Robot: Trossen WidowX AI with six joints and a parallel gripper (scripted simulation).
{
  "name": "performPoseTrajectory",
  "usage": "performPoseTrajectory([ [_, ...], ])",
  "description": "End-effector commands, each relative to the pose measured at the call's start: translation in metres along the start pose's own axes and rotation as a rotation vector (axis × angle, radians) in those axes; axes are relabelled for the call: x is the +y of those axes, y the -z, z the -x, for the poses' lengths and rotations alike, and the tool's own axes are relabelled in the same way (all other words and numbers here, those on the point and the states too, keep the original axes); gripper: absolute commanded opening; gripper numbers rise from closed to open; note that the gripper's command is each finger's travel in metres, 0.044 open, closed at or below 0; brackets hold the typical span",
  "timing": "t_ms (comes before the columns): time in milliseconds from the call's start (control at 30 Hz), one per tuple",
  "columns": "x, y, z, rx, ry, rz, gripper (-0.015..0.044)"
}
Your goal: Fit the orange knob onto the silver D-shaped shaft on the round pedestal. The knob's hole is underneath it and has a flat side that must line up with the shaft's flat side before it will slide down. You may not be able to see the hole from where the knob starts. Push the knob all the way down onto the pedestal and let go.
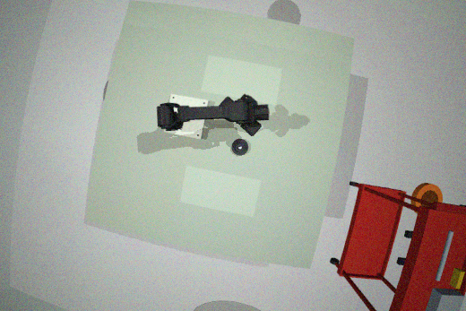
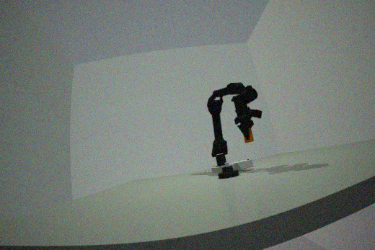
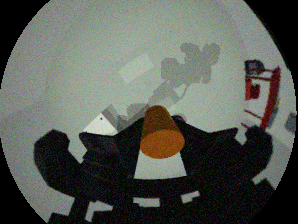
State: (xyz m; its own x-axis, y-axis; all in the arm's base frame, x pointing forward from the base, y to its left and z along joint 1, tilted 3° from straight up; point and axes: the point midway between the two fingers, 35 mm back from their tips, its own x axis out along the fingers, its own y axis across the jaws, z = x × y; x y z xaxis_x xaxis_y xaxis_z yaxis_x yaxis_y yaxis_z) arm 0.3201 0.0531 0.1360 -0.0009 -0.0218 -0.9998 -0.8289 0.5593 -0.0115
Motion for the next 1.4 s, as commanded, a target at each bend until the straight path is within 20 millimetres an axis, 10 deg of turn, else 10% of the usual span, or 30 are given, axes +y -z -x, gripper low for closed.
performPoseTrajectory([
  [0,-0.011,0.008,-0.004,0.000,0.004,0.002,0.0000],
  [1367,-0.090,0.102,-0.040,0.011,0.012,0.002,0.0000],
])
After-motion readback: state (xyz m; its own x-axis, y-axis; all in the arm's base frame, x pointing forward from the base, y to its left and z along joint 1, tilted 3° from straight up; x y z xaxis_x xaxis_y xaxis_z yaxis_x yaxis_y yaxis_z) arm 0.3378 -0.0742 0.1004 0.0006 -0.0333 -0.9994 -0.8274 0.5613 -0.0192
